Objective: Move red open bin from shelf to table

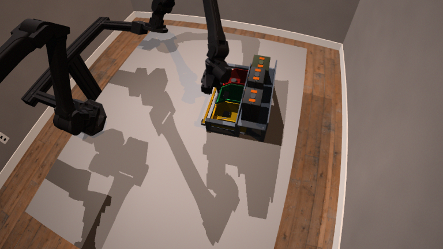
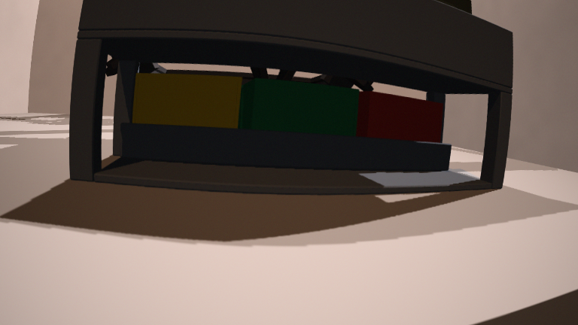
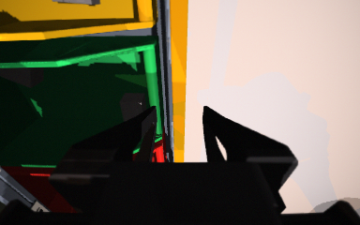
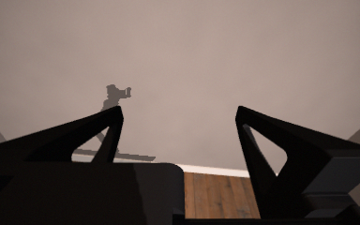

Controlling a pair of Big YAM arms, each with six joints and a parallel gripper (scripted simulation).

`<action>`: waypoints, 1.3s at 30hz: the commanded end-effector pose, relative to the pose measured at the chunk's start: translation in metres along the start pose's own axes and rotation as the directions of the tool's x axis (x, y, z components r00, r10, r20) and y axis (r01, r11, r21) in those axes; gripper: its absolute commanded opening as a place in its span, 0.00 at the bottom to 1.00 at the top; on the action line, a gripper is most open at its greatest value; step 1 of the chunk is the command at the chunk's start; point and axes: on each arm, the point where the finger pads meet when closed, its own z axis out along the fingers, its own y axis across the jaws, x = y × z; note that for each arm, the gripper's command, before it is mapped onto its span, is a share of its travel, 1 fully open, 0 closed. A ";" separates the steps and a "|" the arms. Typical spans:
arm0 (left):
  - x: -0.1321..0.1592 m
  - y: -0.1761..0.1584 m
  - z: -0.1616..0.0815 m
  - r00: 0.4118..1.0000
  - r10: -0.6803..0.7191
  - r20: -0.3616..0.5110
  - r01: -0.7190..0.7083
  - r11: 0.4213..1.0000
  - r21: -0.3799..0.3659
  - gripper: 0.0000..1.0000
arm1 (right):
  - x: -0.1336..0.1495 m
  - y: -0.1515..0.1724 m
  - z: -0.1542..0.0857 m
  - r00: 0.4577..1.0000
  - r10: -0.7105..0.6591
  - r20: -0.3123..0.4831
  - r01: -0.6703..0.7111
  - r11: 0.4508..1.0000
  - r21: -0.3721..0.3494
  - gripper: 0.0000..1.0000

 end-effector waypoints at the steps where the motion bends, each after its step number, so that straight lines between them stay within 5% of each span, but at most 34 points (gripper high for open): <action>1: 0.005 0.010 0.003 1.000 -0.010 0.004 0.010 1.000 -0.005 0.43 | -0.017 -0.004 -0.009 0.999 -0.001 0.048 0.000 1.000 0.011 1.00; 39: 0.004 0.007 0.010 1.000 -0.007 0.000 0.007 1.000 0.000 0.43 | -0.017 -0.004 -0.009 0.999 -0.001 0.048 0.000 1.000 0.011 1.00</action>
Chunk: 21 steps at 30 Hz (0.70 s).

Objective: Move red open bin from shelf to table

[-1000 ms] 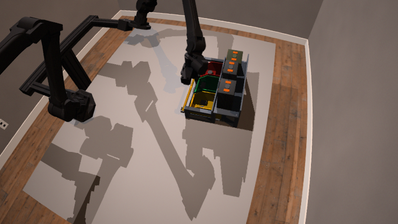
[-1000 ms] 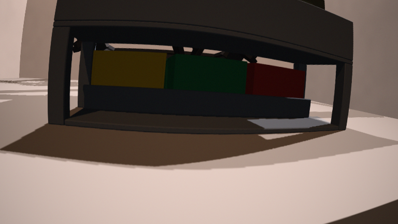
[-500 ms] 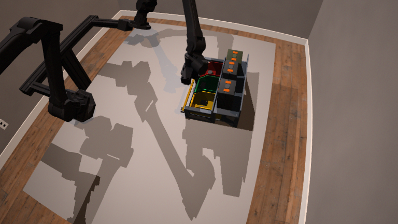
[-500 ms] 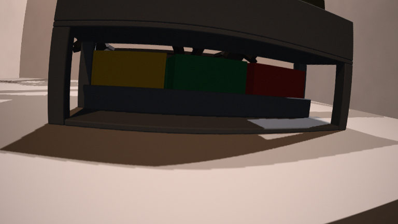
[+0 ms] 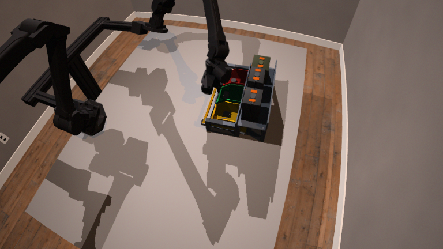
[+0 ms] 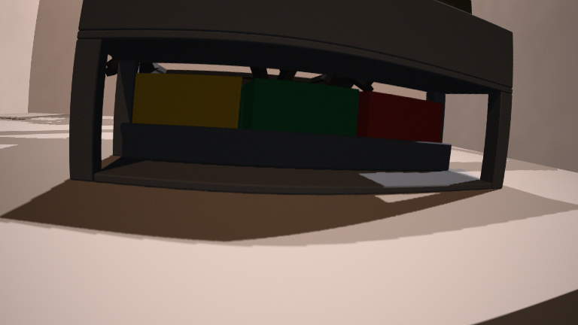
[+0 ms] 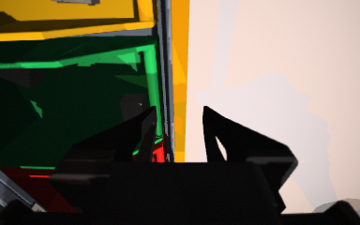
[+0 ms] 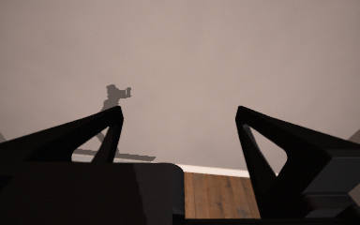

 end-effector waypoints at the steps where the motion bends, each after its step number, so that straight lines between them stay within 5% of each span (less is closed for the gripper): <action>1: 0.004 0.006 0.008 1.000 -0.007 0.000 0.007 1.000 0.001 0.43 | -0.017 -0.004 -0.009 0.999 -0.001 0.048 0.000 1.000 0.011 1.00; 16: 0.004 0.006 0.008 1.000 -0.007 0.000 0.007 1.000 0.001 0.43 | -0.017 -0.004 -0.009 0.999 -0.001 0.048 0.000 1.000 0.011 1.00; 17: 0.004 0.006 0.008 1.000 -0.007 0.000 0.007 1.000 0.001 0.00 | -0.017 -0.004 -0.009 0.999 -0.001 0.048 0.000 1.000 0.011 1.00; 21: 0.004 0.008 0.004 1.000 -0.010 0.003 0.010 1.000 -0.004 0.00 | -0.017 -0.004 -0.009 0.999 -0.001 0.048 0.000 1.000 0.011 1.00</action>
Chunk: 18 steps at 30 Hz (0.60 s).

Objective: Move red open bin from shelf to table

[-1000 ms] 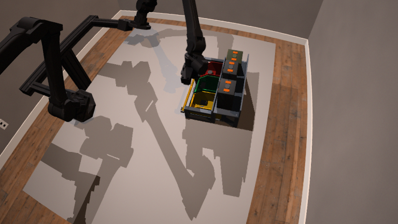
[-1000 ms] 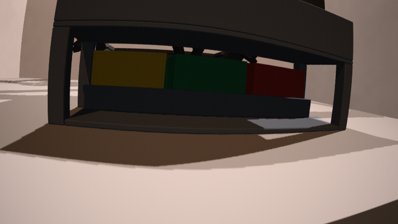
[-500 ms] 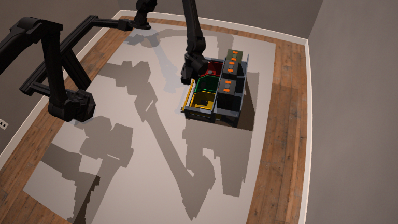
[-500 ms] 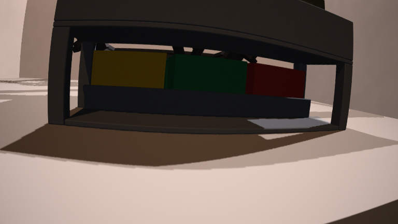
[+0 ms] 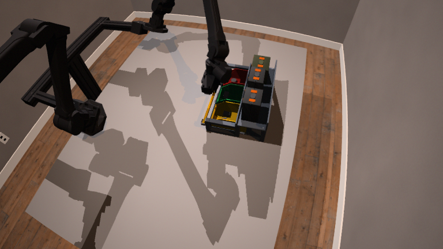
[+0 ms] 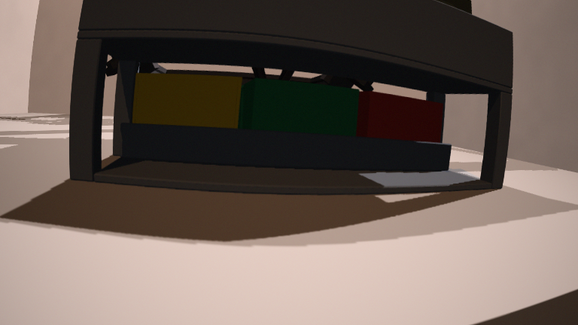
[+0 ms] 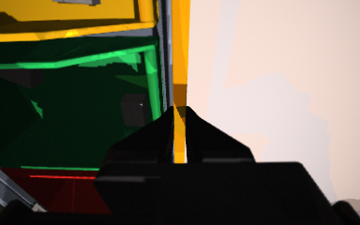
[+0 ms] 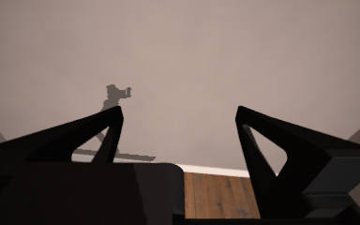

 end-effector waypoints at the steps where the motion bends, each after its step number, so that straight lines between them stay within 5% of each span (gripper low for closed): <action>1: 0.004 0.007 0.004 1.000 -0.010 0.002 0.010 1.000 -0.002 0.00 | -0.017 -0.004 -0.009 0.999 -0.001 0.048 0.000 1.000 0.011 1.00; 18: 0.005 0.006 -0.002 1.000 -0.005 0.000 0.005 1.000 0.002 0.00 | -0.017 -0.004 -0.009 0.999 -0.001 0.048 0.000 1.000 0.011 1.00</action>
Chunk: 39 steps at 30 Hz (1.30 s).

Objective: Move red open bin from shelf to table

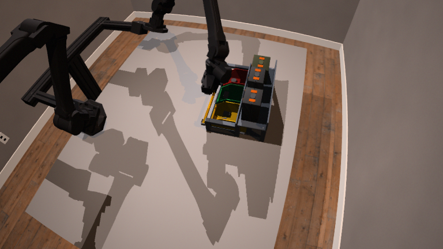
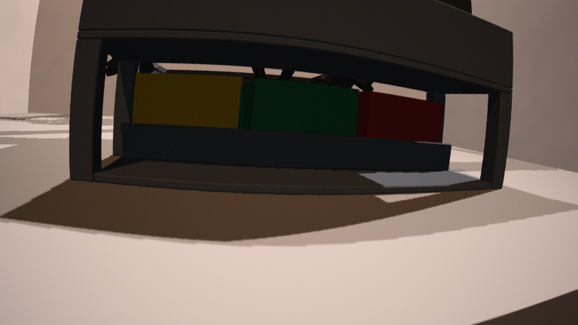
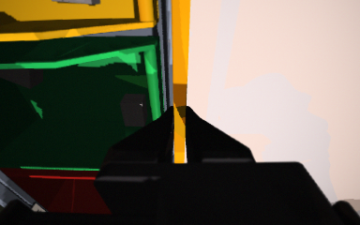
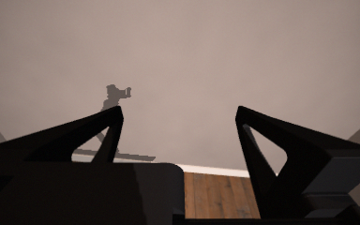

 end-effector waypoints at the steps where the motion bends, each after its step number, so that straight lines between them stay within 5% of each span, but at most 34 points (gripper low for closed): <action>1: 0.005 0.006 -0.002 1.000 -0.004 0.000 0.004 1.000 0.002 0.00 | -0.017 -0.004 -0.009 0.999 -0.001 0.048 0.000 1.000 0.011 1.00; 39: 0.002 0.009 -0.015 1.000 -0.008 0.012 0.009 1.000 -0.011 0.00 | -0.017 -0.004 -0.009 0.999 -0.001 0.048 0.000 1.000 0.011 1.00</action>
